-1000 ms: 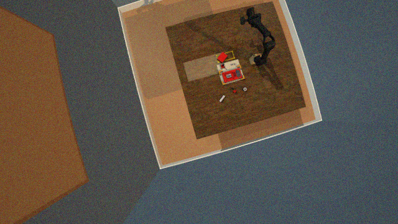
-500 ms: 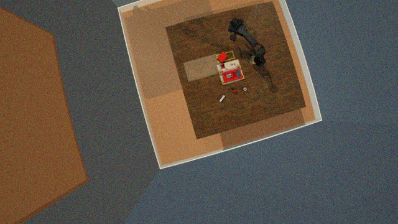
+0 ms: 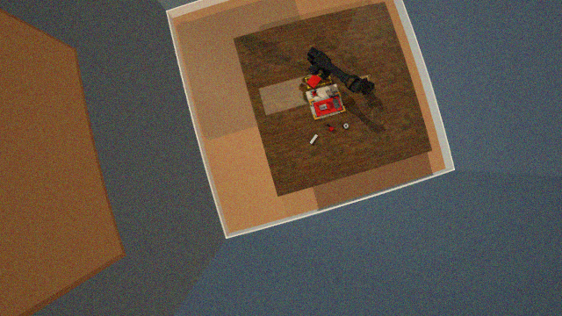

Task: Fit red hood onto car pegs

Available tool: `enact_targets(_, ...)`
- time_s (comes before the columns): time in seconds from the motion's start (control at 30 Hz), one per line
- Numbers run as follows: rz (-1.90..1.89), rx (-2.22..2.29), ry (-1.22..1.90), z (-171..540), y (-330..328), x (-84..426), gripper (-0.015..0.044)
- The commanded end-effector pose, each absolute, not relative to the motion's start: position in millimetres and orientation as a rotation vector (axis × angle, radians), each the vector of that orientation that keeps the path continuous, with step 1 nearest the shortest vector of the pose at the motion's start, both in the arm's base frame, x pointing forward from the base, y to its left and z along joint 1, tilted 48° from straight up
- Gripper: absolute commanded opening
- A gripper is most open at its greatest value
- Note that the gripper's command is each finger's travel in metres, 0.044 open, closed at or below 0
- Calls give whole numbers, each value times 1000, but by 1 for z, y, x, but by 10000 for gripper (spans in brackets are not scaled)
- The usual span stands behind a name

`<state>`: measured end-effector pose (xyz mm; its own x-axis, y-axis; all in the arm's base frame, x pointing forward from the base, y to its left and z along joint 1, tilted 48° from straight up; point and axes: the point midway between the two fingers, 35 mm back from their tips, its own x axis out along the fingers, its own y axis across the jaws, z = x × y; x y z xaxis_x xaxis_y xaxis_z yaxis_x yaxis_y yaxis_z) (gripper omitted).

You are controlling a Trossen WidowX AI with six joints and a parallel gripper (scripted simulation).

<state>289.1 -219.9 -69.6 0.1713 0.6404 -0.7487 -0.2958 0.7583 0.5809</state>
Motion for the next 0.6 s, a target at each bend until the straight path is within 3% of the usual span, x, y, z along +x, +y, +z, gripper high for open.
enact_targets(0.0,857,241,1091,-47,-192,316,440)
enact_targets(0.57,861,239,1088,-50,-187,318,440)
